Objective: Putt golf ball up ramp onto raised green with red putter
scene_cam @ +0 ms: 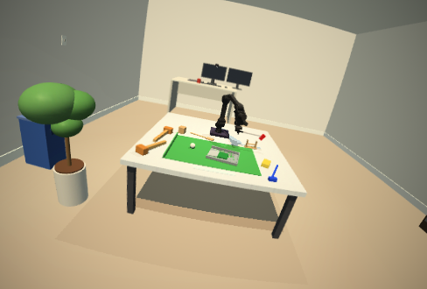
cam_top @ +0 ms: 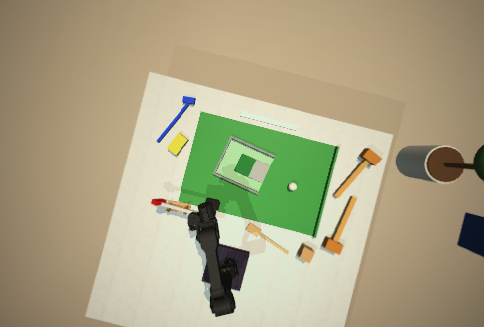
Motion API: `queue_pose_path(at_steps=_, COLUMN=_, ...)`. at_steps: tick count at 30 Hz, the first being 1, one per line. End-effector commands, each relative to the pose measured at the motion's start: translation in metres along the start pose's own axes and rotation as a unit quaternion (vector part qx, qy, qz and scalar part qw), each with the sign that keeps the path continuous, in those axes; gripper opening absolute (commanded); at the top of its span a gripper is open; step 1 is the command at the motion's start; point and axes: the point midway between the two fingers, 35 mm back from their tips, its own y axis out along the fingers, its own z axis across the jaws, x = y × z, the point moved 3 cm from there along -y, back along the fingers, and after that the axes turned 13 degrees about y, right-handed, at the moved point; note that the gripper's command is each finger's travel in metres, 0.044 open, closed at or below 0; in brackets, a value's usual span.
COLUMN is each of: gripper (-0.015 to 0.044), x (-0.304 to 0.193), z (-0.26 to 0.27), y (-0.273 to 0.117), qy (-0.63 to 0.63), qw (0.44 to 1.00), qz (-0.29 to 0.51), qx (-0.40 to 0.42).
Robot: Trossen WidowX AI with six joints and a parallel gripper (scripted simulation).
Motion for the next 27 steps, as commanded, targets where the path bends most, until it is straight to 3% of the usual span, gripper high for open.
queue_pose_path(at_steps=1, gripper=0.0, x=-0.011, z=-0.016, y=-0.007, qy=0.041, qw=0.999, qz=-0.002, qx=-0.015)
queue_pose_path(at_steps=27, gripper=0.0, x=-0.124, z=-0.093, y=-0.046, qy=0.321, qw=0.944, qz=0.012, qx=-0.074)
